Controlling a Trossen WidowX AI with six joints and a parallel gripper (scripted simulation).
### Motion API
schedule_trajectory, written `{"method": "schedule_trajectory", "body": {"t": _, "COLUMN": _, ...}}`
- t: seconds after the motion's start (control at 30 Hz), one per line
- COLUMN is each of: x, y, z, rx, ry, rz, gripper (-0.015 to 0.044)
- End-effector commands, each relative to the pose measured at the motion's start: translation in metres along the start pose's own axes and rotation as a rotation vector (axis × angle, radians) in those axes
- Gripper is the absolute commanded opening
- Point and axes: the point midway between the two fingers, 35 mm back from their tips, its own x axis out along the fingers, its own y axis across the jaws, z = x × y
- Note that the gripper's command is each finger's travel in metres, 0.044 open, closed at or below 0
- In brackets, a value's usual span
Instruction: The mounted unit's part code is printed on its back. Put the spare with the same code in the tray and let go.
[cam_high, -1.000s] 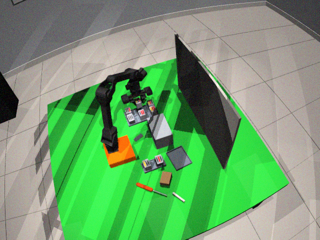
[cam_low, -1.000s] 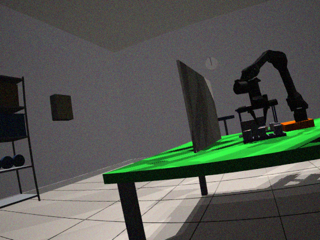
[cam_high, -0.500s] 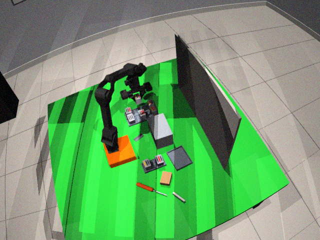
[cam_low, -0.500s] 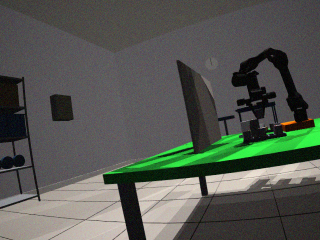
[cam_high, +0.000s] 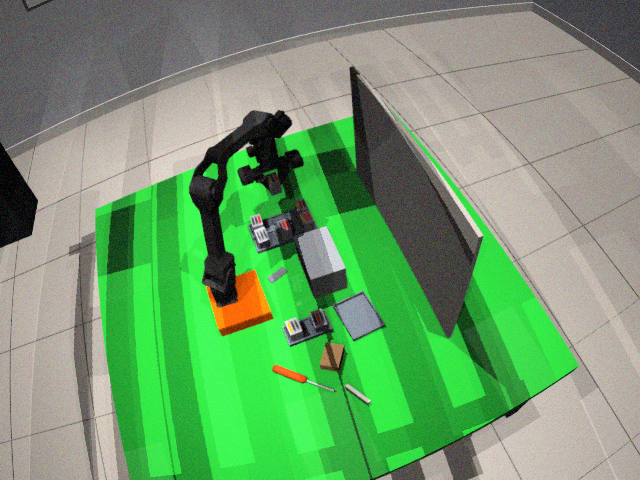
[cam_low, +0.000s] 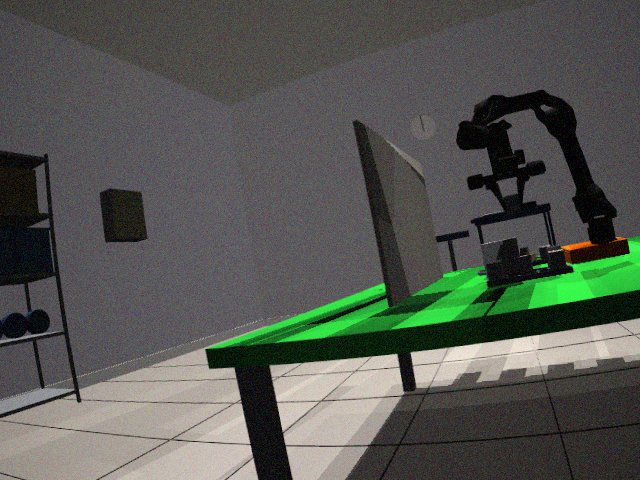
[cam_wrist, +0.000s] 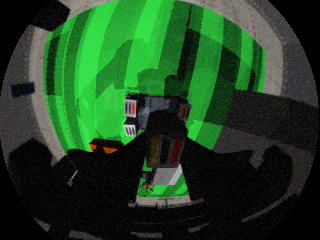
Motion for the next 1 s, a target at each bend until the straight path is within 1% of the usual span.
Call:
{"method": "schedule_trajectory", "body": {"t": 0.0, "x": -0.004, "y": -0.004, "z": -0.003, "rx": -0.003, "ry": 0.001, "rz": -0.01, "gripper": 0.0}}
{"method": "schedule_trajectory", "body": {"t": 0.4, "x": -0.006, "y": -0.049, "z": -0.053, "rx": 0.034, "ry": 0.015, "rz": -0.029, "gripper": 0.0}}
{"method": "schedule_trajectory", "body": {"t": 0.9, "x": -0.009, "y": -0.093, "z": -0.131, "rx": 0.065, "ry": 0.028, "rz": -0.045, "gripper": 0.0}}
{"method": "schedule_trajectory", "body": {"t": 0.97, "x": -0.009, "y": -0.095, "z": -0.141, "rx": 0.102, "ry": 0.026, "rz": -0.045, "gripper": 0.0}}
